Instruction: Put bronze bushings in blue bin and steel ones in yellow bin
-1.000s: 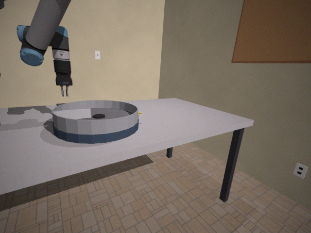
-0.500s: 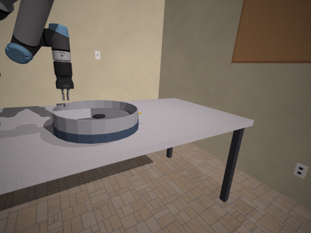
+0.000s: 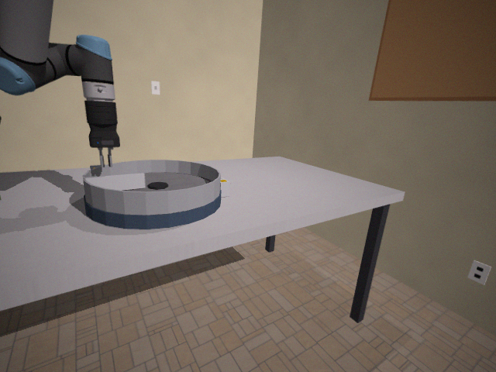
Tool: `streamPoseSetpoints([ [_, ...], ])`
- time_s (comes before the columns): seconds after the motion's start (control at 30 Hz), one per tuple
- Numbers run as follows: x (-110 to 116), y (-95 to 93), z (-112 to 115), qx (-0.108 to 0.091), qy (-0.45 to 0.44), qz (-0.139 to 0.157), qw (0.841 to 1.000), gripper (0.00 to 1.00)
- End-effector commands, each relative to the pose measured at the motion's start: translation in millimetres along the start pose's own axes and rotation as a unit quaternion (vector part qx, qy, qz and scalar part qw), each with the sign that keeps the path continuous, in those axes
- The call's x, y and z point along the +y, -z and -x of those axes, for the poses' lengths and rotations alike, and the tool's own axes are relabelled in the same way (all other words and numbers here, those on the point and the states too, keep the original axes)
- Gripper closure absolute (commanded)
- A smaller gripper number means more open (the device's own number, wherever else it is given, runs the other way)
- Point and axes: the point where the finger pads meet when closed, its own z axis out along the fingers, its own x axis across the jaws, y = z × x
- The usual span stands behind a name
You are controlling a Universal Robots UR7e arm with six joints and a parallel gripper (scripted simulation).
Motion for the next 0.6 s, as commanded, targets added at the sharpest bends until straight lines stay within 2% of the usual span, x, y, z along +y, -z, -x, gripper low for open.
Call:
streamPoseSetpoints([
  [0.0, 4, -0.3, 0, 0.000, 0.001, -0.004, 1.000, 0.60],
  [0.4, 3, -14.8, 0, 0.000, 0.000, -0.002, 1.000, 0.60],
  [0.57, 4, -29.5, 0, 0.000, 0.001, -0.003, 1.000, 0.60],
])
